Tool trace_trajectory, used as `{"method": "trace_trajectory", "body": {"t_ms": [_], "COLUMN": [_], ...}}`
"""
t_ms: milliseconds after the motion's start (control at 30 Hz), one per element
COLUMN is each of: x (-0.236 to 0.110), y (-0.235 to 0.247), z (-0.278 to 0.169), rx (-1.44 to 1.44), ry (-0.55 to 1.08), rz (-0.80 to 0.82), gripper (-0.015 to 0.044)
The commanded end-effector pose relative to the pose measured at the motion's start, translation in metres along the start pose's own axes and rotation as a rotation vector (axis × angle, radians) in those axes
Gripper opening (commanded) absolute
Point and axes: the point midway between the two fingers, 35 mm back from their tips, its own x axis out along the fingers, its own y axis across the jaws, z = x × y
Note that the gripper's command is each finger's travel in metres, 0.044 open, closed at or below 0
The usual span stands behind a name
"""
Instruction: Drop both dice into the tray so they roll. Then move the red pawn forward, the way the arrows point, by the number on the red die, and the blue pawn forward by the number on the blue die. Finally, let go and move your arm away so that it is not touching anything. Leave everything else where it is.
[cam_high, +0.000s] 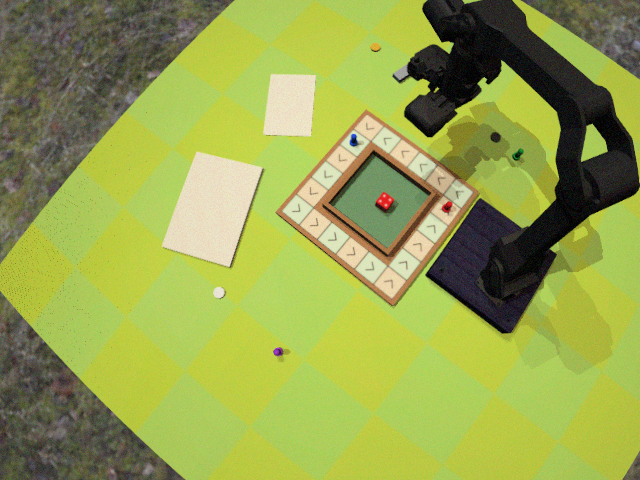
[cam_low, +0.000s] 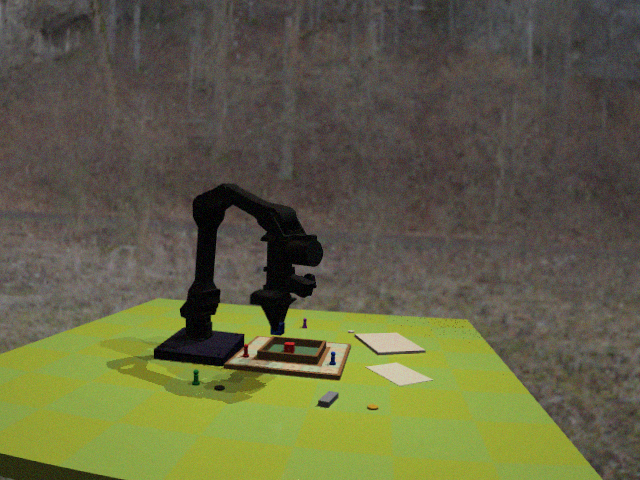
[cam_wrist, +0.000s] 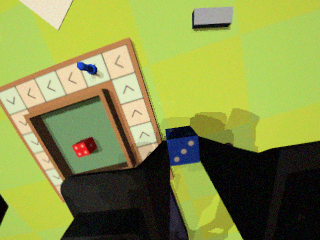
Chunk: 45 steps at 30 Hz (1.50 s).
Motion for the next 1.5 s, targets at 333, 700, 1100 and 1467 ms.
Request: {"method": "trace_trajectory", "body": {"t_ms": [333,700,1100,1467], "x": [0.016,0.026,0.034,0.039], "y": [0.073,0.131,0.143,0.143], "z": [0.019,0.021,0.024,0.031], "rx": [-0.078,-0.138,-0.141,-0.136], "ry": [0.004,0.002,-0.182,-0.556], "rz": [0.004,0.006,0.035,0.065], "gripper": [0.0,0.0,0.0,0.0]}}
